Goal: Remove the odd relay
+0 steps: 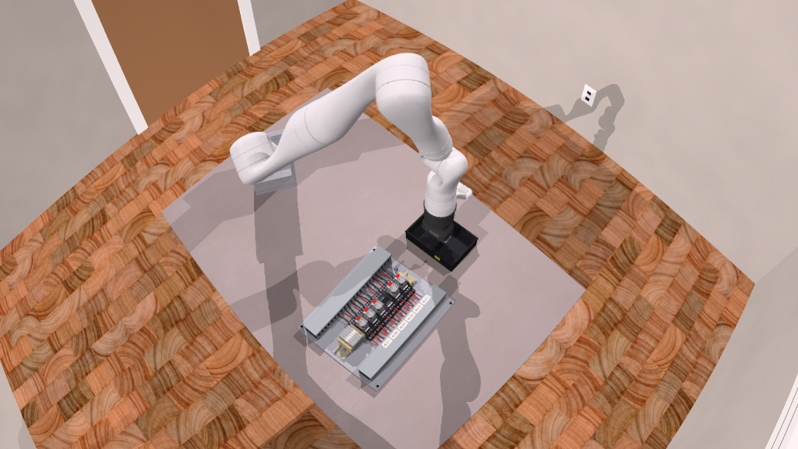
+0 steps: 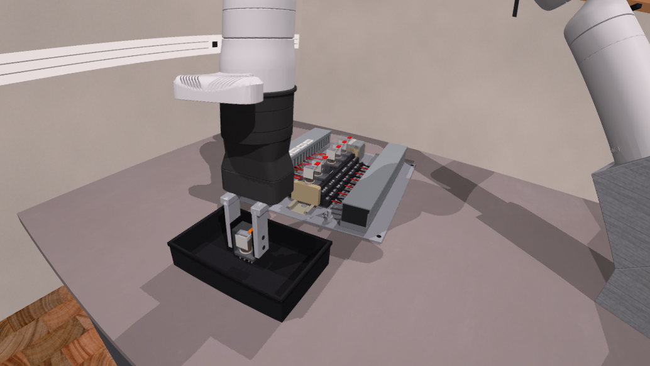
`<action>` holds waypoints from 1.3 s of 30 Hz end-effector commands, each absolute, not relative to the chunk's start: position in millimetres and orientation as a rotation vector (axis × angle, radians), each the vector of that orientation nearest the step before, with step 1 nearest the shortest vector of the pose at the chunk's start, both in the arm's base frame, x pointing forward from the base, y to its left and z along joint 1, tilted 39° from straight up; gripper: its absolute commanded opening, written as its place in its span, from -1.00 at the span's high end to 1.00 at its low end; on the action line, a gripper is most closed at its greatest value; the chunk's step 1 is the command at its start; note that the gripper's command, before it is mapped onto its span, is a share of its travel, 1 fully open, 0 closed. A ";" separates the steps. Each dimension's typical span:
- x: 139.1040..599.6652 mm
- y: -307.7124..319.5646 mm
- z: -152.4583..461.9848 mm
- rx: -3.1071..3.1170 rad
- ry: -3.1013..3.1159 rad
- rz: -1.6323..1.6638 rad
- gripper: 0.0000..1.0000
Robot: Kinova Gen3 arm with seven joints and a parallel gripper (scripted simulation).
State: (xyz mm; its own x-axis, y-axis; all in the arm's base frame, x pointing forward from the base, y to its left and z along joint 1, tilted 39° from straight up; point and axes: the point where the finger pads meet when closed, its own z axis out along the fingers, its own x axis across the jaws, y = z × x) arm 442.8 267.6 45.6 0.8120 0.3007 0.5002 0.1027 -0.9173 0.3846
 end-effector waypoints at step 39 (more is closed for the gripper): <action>446.6 266.7 40.7 2.657 0.307 0.816 1.00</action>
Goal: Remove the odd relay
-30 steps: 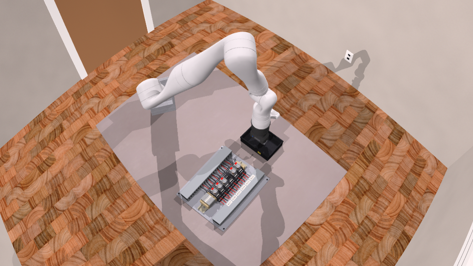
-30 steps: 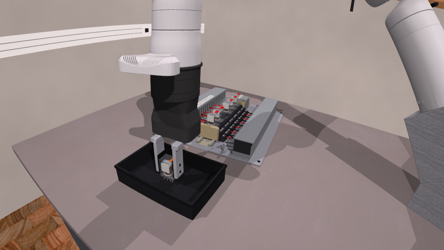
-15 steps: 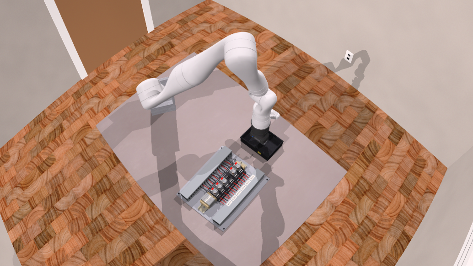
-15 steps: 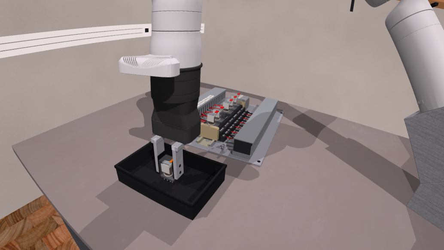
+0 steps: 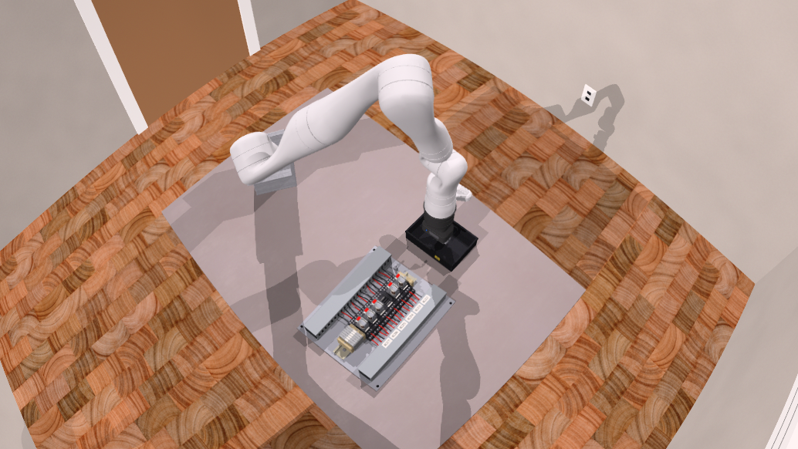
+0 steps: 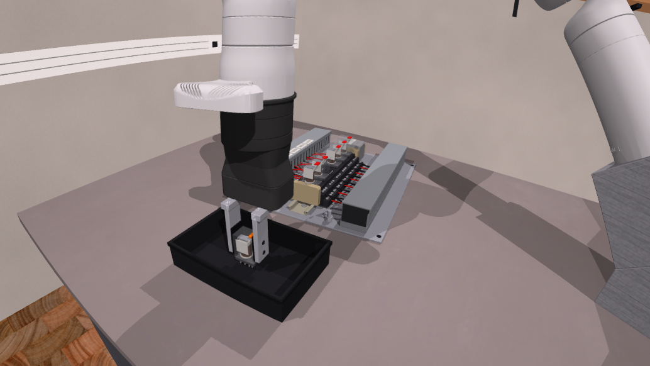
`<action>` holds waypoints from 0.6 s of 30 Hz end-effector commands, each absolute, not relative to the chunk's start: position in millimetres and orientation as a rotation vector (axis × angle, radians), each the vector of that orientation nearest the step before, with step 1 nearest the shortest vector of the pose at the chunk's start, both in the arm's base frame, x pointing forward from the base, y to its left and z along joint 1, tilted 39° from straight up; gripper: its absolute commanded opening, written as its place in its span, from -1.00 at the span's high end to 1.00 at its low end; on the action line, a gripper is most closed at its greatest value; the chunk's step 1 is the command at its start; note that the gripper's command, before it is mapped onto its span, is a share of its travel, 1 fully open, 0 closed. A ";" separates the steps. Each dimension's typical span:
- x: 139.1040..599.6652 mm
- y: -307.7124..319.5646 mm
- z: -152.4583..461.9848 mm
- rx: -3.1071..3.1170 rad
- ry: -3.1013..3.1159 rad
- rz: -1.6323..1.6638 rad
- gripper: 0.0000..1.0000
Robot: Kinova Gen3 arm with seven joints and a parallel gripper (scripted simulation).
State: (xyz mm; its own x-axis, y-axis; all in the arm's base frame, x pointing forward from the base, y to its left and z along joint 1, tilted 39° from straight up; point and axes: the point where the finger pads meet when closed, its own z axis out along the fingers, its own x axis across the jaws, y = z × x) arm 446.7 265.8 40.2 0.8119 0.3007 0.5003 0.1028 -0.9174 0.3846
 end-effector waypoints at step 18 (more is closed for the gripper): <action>446.6 266.7 40.7 2.657 0.307 0.816 -0.97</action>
